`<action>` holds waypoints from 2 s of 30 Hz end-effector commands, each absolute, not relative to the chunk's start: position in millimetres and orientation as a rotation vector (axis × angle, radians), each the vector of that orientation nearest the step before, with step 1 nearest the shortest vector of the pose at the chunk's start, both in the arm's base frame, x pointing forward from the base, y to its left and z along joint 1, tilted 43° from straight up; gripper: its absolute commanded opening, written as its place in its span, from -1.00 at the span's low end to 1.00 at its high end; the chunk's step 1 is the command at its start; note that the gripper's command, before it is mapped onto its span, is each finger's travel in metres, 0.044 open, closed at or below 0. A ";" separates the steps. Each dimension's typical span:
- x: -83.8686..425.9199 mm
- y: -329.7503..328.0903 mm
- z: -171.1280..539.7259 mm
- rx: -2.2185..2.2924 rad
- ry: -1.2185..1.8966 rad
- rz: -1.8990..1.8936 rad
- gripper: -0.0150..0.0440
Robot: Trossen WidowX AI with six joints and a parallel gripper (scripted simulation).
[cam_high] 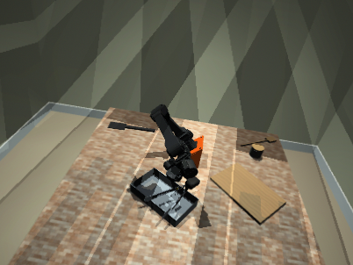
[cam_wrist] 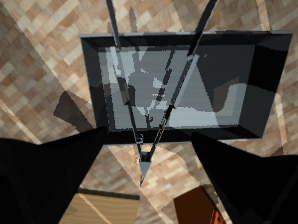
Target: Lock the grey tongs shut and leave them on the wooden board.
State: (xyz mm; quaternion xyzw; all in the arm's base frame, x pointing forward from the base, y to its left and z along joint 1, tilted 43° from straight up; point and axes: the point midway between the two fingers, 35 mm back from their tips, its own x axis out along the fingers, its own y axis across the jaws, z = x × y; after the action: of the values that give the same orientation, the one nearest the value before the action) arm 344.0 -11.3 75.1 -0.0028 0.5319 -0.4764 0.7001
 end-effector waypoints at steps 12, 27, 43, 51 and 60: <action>347.7 -19.7 65.8 -0.007 1.178 -1.061 1.00; 349.2 -36.2 47.3 -0.007 1.177 -1.061 1.00; 348.6 -54.3 28.5 -0.008 1.176 -1.061 1.00; 347.4 -63.4 19.5 -0.009 1.176 -1.062 1.00; 345.3 -73.6 9.6 -0.011 1.175 -1.064 1.00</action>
State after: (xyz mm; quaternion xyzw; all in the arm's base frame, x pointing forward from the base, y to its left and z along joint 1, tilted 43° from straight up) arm 346.5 -70.5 12.4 0.0005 0.5278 -0.4781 0.7020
